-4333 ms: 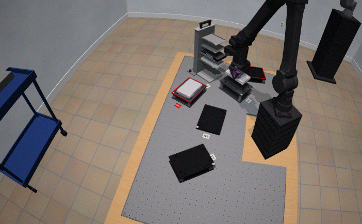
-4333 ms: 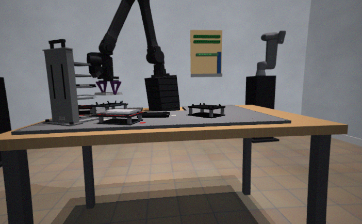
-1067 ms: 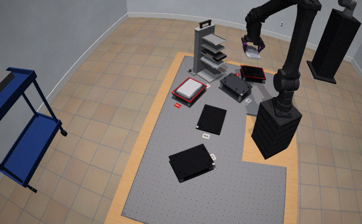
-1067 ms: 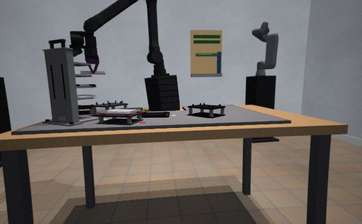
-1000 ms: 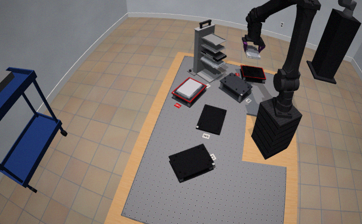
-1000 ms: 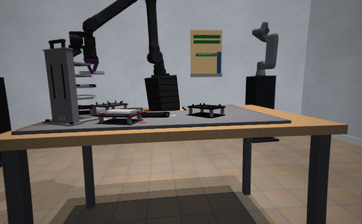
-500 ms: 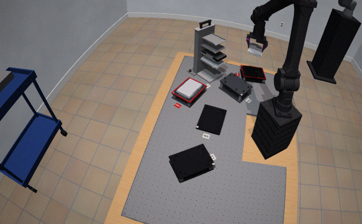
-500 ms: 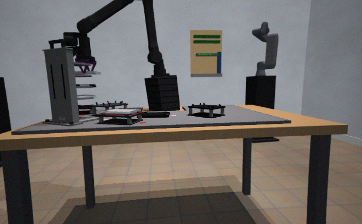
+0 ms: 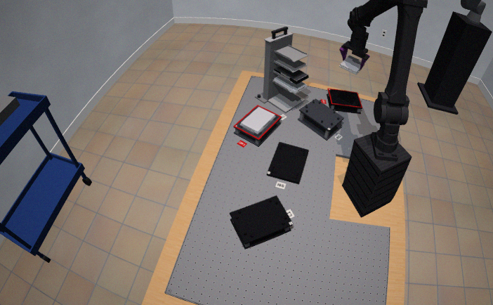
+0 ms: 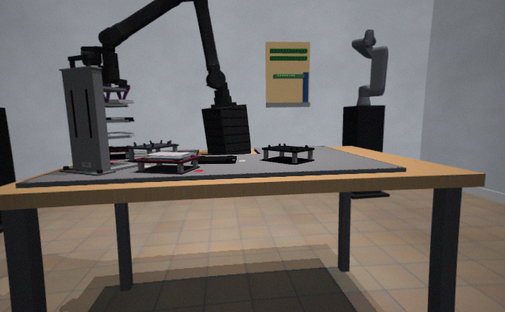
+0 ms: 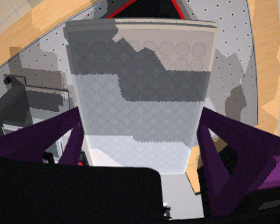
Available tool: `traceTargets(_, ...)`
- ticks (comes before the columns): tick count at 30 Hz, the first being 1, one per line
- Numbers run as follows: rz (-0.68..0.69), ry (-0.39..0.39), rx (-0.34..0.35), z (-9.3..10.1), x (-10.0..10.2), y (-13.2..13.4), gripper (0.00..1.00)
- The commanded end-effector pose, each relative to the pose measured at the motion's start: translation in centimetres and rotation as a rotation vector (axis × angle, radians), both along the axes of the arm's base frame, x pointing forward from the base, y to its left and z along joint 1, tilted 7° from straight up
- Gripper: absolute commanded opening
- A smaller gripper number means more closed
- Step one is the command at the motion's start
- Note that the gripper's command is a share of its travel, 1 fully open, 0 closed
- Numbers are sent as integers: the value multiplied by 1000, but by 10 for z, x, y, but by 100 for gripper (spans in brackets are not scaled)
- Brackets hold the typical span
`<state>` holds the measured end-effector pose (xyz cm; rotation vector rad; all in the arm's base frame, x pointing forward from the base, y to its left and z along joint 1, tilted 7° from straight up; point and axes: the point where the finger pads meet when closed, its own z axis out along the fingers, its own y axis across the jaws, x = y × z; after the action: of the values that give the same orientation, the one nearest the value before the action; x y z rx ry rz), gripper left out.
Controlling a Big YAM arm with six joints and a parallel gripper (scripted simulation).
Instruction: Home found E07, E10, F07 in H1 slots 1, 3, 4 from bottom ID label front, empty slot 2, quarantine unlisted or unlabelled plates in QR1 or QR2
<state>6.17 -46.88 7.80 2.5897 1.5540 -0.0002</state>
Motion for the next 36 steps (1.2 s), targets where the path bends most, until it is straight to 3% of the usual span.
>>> traceTargets(1,-112,-18,-38,21,-7,-29,86)
traceTargets(3,-158,-24,-37,21,-7,-30,86)
traceTargets(4,-172,-31,-55,30,-2,-30,86)
traceTargets(7,-233,-35,-26,21,1,-19,86)
traceTargets(36,-812,-106,16,20,0,-18,86)
